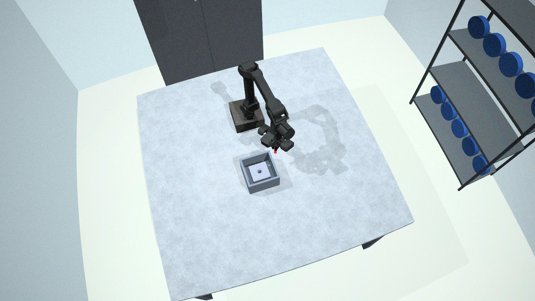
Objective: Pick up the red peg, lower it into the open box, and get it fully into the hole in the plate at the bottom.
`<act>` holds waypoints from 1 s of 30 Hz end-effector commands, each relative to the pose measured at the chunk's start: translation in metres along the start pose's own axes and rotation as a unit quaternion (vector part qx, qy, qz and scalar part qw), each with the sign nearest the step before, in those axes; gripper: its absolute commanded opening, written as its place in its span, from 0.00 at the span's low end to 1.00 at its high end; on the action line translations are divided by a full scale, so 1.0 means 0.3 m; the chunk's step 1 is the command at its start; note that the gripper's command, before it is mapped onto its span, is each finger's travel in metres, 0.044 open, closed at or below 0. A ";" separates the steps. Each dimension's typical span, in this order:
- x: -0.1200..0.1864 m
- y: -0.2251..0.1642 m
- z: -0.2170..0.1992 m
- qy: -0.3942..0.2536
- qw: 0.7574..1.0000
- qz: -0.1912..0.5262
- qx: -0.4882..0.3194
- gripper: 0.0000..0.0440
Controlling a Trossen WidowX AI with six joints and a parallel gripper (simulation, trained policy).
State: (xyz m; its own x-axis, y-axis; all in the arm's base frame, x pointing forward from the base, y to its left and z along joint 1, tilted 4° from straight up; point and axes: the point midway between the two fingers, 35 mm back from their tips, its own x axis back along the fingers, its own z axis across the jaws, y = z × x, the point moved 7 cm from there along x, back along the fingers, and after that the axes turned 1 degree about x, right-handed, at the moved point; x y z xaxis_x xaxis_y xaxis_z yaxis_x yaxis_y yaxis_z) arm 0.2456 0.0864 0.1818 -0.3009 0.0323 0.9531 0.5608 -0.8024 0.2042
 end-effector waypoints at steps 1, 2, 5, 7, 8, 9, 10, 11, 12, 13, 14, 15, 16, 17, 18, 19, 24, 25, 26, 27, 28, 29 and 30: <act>0.002 0.052 0.010 0.000 1.000 -0.010 -0.008 0.00; 0.000 0.065 0.011 -0.001 1.000 -0.012 -0.011 0.00; -0.007 0.105 0.013 -0.003 1.000 -0.018 -0.019 0.00; -0.014 0.131 0.013 -0.005 0.999 -0.021 -0.025 0.00; -0.018 0.143 0.012 -0.006 0.999 -0.022 -0.027 0.00; -0.022 0.156 0.012 -0.007 0.999 -0.023 -0.030 0.00; -0.027 0.168 0.012 -0.008 0.999 -0.024 -0.033 0.00; -0.032 0.180 0.012 -0.009 0.999 -0.025 -0.036 0.00; -0.037 0.191 0.011 -0.010 0.999 -0.026 -0.038 0.00; -0.042 0.203 0.011 -0.011 0.999 -0.027 -0.041 0.00; -0.048 0.214 0.010 -0.012 0.999 -0.027 -0.044 0.00; -0.054 0.225 0.010 -0.013 0.998 -0.027 -0.046 0.00; -0.060 0.235 0.009 -0.014 0.998 -0.027 -0.049 0.00; -0.066 0.246 0.008 -0.015 0.998 -0.027 -0.051 0.00; -0.073 0.255 0.007 -0.016 0.998 -0.027 -0.053 0.01; -0.079 0.264 0.007 -0.017 0.998 -0.026 -0.055 0.01; -0.113 0.302 0.003 -0.023 0.998 -0.019 -0.064 0.02; -0.121 0.308 0.002 -0.025 0.997 -0.017 -0.065 0.03; -0.129 0.314 0.002 -0.026 0.997 -0.015 -0.066 0.03; -0.138 0.318 0.001 -0.028 0.997 -0.013 -0.067 0.03; -0.147 0.322 0.001 -0.030 0.997 -0.011 -0.067 0.03; -0.158 0.326 0.000 -0.031 0.997 -0.008 -0.068 0.03; -0.168 0.329 0.000 -0.033 0.997 -0.006 -0.068 0.03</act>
State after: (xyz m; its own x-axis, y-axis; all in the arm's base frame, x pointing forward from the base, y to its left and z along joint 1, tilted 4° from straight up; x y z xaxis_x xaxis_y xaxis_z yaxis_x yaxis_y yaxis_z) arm 0.3106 0.0083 0.1578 -0.2562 0.0862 0.9628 0.4450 -0.8737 0.1966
